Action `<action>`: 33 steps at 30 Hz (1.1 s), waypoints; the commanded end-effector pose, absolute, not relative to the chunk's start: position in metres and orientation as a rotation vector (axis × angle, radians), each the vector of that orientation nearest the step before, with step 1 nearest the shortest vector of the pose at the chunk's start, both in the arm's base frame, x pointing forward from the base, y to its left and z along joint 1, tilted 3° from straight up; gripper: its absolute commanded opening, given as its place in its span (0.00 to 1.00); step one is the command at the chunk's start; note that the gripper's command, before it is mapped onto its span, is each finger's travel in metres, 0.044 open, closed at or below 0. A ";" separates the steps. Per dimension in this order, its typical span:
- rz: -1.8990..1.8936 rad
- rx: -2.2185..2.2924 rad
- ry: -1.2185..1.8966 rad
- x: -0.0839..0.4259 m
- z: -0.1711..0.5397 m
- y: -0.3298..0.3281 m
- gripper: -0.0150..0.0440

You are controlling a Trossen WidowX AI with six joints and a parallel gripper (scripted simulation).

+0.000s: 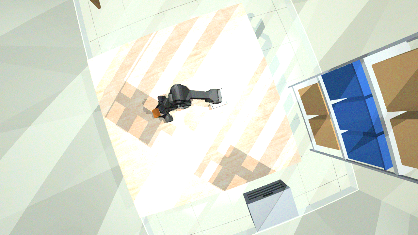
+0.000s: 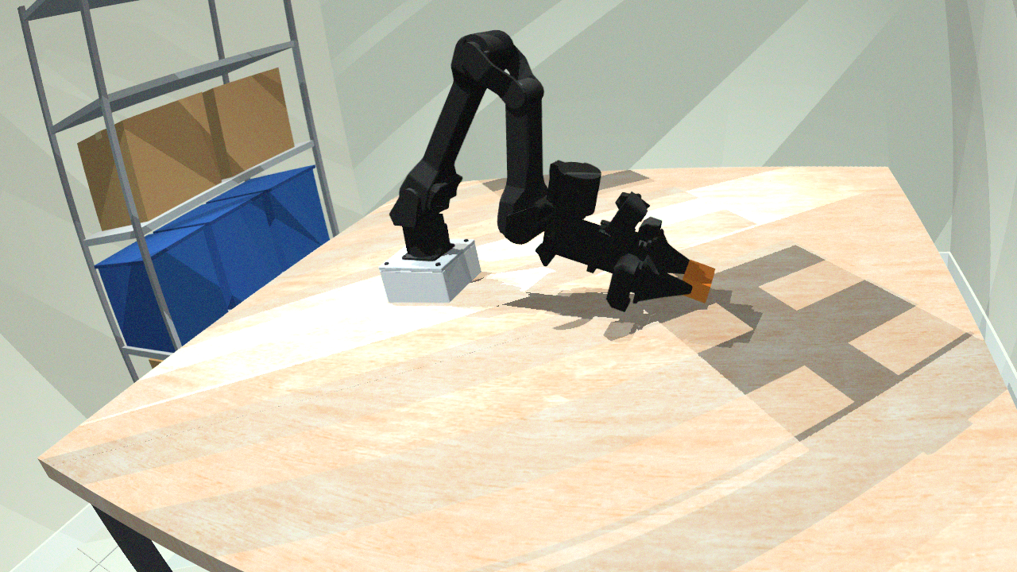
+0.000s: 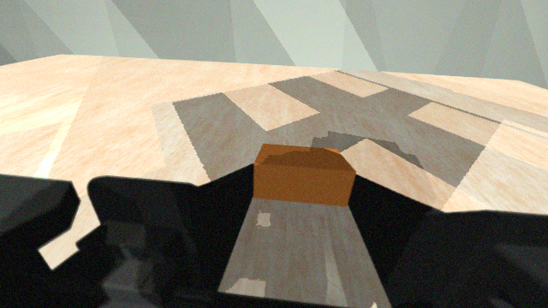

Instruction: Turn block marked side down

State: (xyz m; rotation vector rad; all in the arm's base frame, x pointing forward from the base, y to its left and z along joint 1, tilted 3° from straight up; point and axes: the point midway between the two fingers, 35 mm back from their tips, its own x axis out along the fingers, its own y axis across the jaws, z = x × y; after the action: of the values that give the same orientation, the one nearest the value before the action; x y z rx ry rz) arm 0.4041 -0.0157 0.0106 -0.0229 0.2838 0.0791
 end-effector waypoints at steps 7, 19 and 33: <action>0.083 -0.019 0.281 0.404 0.011 -0.015 0.43; 0.083 -0.019 0.281 0.404 0.011 -0.015 0.97; 0.083 -0.019 0.281 0.404 0.011 -0.015 1.00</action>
State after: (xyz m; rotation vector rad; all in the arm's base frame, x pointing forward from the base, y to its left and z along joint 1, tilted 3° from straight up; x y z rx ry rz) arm 0.4042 -0.0157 0.0111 -0.0230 0.2812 0.0792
